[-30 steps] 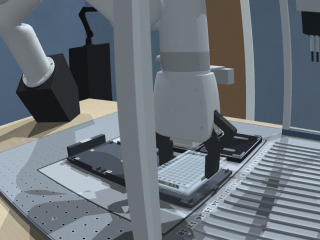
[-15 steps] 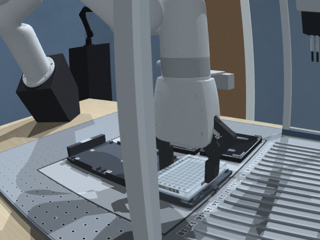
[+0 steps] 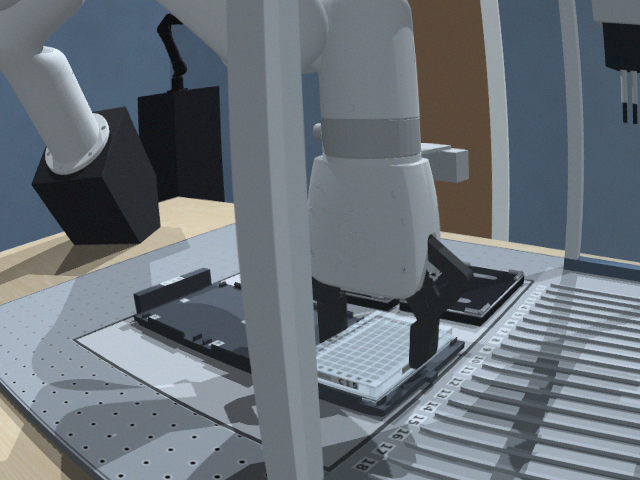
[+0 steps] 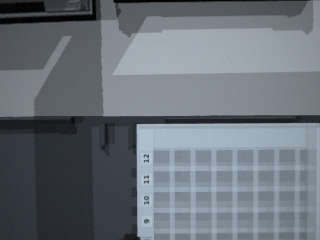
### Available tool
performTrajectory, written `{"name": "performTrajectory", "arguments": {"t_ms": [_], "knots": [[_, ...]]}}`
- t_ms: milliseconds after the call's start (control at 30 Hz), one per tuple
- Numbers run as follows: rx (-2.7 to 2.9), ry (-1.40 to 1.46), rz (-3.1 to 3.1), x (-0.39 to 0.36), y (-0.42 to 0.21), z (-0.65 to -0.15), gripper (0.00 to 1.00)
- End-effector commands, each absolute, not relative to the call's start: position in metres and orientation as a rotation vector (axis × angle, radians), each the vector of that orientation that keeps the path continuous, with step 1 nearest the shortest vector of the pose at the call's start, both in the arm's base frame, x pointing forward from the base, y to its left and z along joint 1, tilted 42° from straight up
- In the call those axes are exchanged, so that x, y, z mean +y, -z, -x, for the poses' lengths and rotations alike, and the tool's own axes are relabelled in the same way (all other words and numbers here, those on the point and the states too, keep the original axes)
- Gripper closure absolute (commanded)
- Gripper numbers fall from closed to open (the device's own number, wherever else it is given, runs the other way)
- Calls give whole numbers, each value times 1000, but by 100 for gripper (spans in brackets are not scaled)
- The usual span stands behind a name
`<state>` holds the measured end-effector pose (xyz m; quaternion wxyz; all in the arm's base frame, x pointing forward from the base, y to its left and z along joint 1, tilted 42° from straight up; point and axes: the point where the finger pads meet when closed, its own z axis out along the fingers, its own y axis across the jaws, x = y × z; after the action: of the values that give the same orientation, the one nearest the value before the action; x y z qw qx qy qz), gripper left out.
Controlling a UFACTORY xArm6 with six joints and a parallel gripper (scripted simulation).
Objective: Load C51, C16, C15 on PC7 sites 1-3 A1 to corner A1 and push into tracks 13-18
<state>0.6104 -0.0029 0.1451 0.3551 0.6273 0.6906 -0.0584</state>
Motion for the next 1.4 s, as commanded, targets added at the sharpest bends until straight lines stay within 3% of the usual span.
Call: {"name": "performTrajectory", "arguments": {"t_ms": [0,67,100,1367], "knots": [[1784,147,-1619,-2,-147,-611,100],[1784,147,-1619,-2,-147,-611,100],[1784,147,-1620,-2,-146,-611,0],[1784,147,-1620,1,-151,-609,0]]}}
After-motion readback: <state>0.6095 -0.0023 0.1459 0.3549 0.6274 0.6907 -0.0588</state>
